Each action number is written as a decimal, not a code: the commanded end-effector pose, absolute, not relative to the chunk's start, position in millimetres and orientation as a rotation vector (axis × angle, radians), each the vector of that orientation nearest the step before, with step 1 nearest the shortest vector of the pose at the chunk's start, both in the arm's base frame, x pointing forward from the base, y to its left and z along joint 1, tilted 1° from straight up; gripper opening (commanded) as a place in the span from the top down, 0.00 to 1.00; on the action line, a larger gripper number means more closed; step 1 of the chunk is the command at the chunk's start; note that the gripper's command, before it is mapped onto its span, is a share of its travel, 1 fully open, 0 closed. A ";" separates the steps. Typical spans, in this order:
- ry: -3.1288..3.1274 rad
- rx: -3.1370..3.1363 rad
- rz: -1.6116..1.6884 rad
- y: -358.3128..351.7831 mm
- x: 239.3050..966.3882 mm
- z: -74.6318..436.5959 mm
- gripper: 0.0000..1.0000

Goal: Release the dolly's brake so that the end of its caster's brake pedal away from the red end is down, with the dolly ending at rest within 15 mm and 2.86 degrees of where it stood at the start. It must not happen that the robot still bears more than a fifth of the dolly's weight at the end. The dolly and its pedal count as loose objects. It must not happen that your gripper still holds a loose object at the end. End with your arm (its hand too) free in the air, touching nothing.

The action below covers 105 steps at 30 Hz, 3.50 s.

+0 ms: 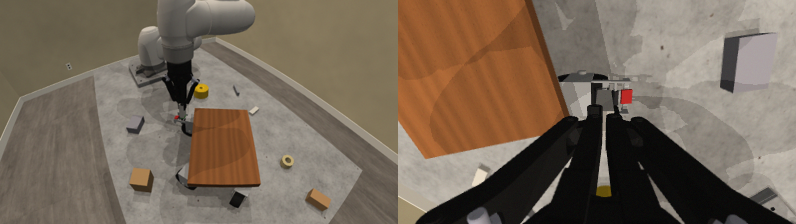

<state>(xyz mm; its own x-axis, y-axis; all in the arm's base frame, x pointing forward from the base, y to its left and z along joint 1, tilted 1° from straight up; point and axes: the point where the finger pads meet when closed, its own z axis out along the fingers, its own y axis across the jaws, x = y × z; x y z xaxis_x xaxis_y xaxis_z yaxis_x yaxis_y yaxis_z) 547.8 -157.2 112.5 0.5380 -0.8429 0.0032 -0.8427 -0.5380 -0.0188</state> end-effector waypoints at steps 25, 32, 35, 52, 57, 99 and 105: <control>1.502 -2.742 -0.019 -157.1 547.9 109.1 1.00; 1.502 -2.742 -0.019 -157.1 547.9 105.7 1.00; 1.502 -2.742 -0.019 -157.1 547.9 104.3 1.00; 1.502 -2.742 -0.019 -157.1 548.0 100.5 1.00; 1.502 -2.742 -0.019 -157.1 548.0 100.5 1.00; 1.502 -2.742 -0.019 -157.7 546.7 177.6 1.00; 1.502 -2.742 -0.019 -157.7 546.6 179.1 1.00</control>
